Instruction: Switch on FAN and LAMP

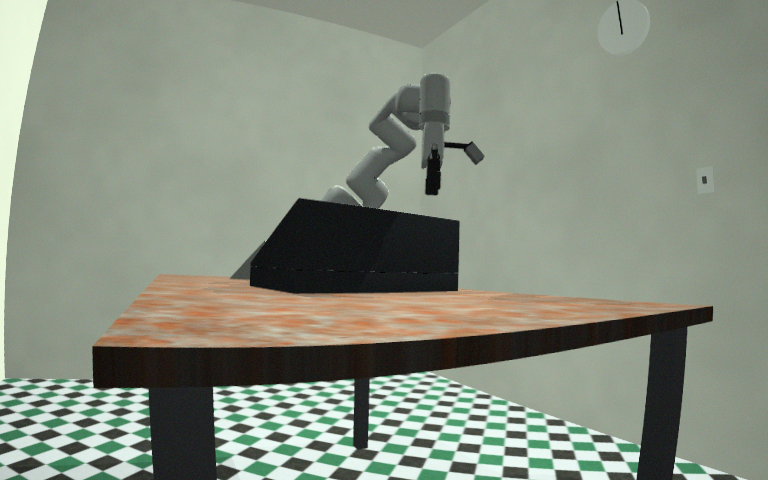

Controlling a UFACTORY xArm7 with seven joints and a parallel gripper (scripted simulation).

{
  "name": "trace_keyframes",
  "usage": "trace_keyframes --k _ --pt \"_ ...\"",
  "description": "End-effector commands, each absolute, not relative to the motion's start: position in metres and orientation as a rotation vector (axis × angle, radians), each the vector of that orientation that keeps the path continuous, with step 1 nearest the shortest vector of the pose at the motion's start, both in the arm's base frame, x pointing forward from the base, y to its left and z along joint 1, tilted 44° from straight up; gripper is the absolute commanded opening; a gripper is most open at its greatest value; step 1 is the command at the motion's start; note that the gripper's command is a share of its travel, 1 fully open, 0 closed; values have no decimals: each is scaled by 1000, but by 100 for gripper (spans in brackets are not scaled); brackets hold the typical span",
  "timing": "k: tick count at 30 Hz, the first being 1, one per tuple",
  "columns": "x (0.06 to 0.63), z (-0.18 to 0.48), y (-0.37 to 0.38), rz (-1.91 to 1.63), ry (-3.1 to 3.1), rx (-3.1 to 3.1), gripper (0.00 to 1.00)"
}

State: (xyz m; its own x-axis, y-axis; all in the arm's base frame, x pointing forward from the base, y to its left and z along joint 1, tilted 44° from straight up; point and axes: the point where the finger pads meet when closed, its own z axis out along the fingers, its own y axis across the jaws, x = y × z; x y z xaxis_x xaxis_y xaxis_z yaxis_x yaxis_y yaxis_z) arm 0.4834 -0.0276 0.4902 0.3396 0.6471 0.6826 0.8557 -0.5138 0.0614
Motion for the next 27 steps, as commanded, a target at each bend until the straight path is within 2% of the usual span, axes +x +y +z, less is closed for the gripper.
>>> trace_keyframes --k 1,17,27 --pt "449 507 -51 -962 -1338 -2303 100" --pt "350 554 -117 -962 -1338 -2303 100" --pt "308 573 -145 -962 -1338 -2303 100"
